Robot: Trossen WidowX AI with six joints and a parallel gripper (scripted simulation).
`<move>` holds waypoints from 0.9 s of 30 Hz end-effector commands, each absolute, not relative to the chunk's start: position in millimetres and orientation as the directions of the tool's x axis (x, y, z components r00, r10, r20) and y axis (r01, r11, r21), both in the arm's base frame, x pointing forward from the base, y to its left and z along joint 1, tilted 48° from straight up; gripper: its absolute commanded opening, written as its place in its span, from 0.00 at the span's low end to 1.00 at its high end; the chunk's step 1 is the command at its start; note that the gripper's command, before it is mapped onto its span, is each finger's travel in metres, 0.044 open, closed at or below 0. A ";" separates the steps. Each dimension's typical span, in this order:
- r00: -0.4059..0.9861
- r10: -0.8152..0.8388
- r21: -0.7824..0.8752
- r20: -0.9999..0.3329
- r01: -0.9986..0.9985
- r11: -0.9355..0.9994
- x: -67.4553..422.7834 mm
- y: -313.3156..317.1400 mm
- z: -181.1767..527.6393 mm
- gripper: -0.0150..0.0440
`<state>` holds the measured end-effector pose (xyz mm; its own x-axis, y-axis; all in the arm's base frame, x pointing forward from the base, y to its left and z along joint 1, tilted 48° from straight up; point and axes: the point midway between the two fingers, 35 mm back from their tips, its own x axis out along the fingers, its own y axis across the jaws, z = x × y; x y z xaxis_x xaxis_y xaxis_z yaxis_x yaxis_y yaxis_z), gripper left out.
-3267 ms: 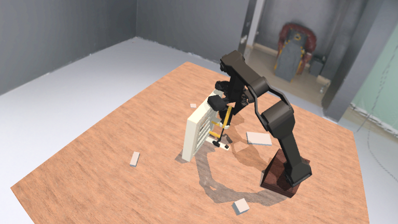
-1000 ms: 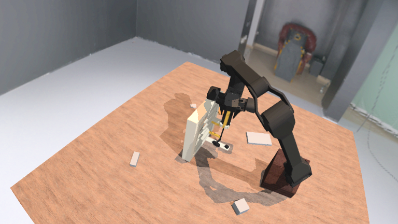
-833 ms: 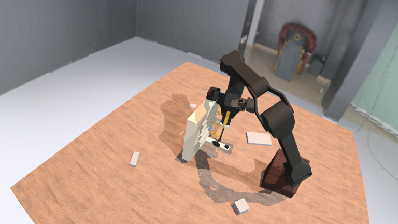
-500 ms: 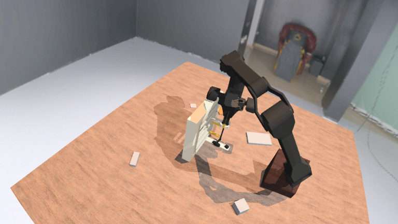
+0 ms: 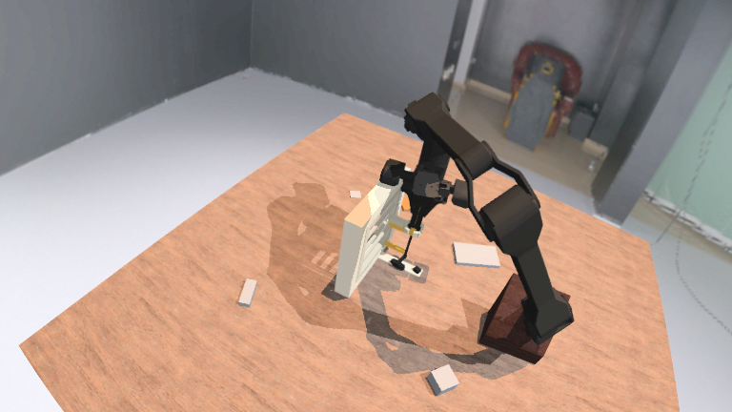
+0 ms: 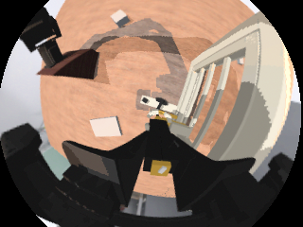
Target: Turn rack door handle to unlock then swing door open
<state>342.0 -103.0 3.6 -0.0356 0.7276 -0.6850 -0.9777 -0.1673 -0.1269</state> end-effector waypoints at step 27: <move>-0.037 0.730 0.286 -0.683 -0.933 0.221 307.7 -93.1 15.6 0.29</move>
<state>312.3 -95.7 12.4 -0.0407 0.7290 -0.6833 -0.9583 0.1651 0.2332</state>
